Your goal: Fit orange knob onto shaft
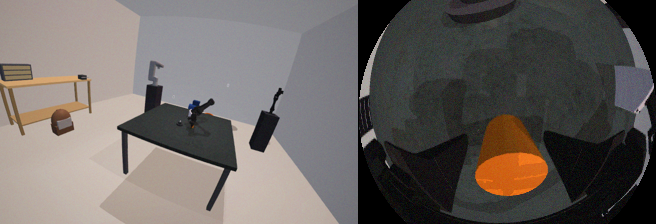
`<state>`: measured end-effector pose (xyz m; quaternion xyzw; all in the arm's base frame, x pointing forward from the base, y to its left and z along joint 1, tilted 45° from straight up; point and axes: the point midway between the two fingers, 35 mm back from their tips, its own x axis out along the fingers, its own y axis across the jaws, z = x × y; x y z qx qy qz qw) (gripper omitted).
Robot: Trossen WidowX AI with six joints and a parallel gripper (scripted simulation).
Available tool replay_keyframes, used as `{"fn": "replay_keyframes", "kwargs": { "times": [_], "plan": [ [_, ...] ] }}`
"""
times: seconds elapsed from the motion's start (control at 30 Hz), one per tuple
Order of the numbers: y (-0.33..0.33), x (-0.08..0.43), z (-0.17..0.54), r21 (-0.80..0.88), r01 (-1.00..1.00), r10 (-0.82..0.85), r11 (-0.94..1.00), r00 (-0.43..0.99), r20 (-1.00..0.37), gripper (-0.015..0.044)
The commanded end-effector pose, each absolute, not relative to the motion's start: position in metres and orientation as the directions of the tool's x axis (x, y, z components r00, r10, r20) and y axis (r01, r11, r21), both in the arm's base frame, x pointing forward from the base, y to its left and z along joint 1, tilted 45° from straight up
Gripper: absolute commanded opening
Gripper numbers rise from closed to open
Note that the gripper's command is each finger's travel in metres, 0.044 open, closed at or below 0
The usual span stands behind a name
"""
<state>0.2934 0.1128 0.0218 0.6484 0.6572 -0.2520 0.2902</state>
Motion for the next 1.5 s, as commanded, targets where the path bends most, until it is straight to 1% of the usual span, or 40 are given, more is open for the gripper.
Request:
{"fn": "replay_keyframes", "kwargs": {
  "times": [0.0,0.13,0.33,0.5,0.8,1.1,1.3,1.47],
  "plan": [
    [0.114,0.293,0.021,0.043,0.999,0.708,0.029,0.009,-0.706,0.0282],
    [0.114,0.293,0.021,0.043,0.999,0.708,0.029,0.009,-0.706,0.0177],
    [0.114,0.293,0.021,0.043,0.999,0.708,0.029,0.009,-0.706,0.0138],
    [0.102,0.297,0.031,0.043,0.999,0.704,0.029,0.011,-0.71,0.0006],
    [0.057,0.302,0.071,0.042,0.999,0.696,0.028,0.011,-0.718,0.0],
    [0.017,0.294,0.116,0.041,0.999,0.703,0.03,0.008,-0.711,0.0],
    [0.014,0.293,0.119,0.044,0.999,0.704,0.025,0.014,-0.71,0.0],
    [0.012,0.291,0.121,0.081,0.997,0.704,-0.015,0.068,-0.707,0.0]
  ]
}}
